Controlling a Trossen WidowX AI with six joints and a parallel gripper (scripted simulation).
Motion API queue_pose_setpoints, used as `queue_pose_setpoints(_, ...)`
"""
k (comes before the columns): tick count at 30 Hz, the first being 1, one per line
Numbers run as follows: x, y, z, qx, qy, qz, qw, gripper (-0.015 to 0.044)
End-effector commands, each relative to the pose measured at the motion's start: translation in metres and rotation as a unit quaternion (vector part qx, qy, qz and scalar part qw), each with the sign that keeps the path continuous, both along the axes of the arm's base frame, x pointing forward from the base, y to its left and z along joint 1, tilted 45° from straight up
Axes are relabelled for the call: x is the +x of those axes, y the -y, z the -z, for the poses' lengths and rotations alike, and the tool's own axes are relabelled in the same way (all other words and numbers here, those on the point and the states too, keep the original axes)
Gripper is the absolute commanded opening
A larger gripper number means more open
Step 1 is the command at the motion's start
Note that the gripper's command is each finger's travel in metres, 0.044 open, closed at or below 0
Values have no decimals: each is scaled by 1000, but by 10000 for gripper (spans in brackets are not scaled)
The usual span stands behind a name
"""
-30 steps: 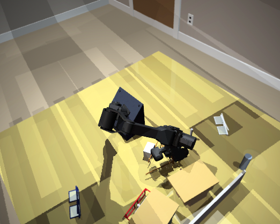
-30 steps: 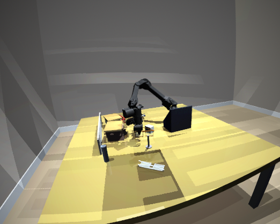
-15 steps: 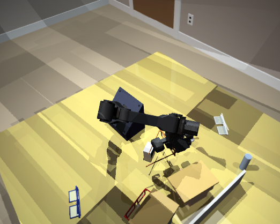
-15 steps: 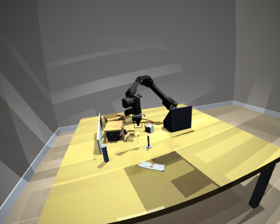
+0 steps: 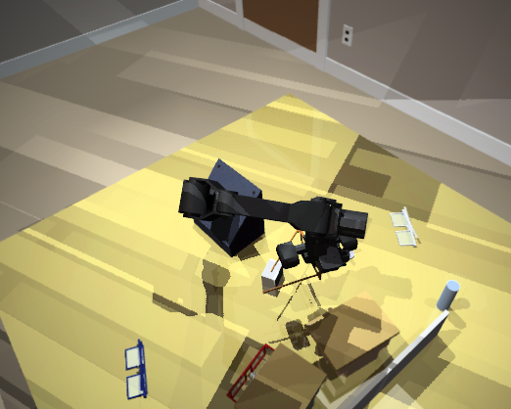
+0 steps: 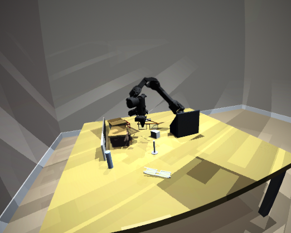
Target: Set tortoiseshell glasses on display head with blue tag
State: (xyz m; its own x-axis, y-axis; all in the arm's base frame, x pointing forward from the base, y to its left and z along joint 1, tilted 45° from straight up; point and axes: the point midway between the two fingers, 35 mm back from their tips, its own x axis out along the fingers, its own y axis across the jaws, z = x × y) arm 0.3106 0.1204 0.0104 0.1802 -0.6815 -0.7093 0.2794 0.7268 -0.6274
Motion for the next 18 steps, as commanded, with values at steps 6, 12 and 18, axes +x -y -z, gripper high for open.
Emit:
queue_pose_setpoints(6, -1, -15, 12, 26, 91, 97, 991, 0)
queue_pose_setpoints(12, -1, -24, 20, 43, 154, 163, 974, 0)
queue_pose_setpoints(18, -1, -33, 29, 60, 215, 228, 948, 0)
